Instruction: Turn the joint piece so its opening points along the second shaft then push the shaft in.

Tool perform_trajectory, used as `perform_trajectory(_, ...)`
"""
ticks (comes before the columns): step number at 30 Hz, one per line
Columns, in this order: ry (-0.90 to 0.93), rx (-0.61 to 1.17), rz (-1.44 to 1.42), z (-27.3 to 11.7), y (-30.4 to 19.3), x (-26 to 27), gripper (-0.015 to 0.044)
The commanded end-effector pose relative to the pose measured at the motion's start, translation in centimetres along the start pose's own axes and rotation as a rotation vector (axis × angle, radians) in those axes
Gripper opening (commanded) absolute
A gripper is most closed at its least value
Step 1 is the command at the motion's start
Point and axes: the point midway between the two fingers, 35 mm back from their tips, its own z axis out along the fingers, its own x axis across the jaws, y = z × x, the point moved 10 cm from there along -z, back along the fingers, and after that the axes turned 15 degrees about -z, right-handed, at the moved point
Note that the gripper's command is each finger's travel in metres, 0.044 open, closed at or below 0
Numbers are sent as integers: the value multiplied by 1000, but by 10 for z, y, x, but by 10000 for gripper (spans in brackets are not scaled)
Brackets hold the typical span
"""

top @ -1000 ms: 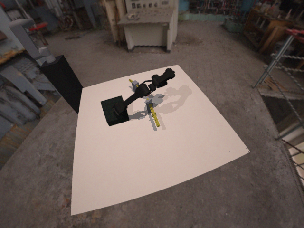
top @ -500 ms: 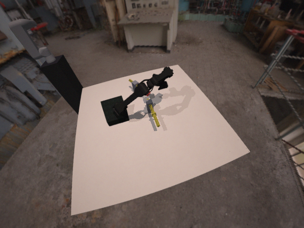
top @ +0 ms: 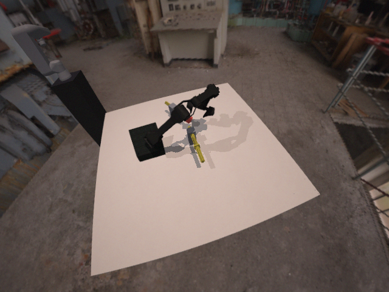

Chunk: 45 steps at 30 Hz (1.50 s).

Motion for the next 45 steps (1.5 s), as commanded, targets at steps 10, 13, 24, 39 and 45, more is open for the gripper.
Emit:
perform_trajectory(10, -74, 44, 377, 2, 7, 8, 440)
perform_trajectory(13, -94, 49, 461, 2, 8, 10, 440)
perform_trajectory(24, -170, 51, 769, 3, 13, 16, 440)
perform_trajectory(39, -282, 12, 1185, 3, 19, 25, 440)
perform_trajectory(45, -327, -18, 1351, 3, 22, 28, 440)
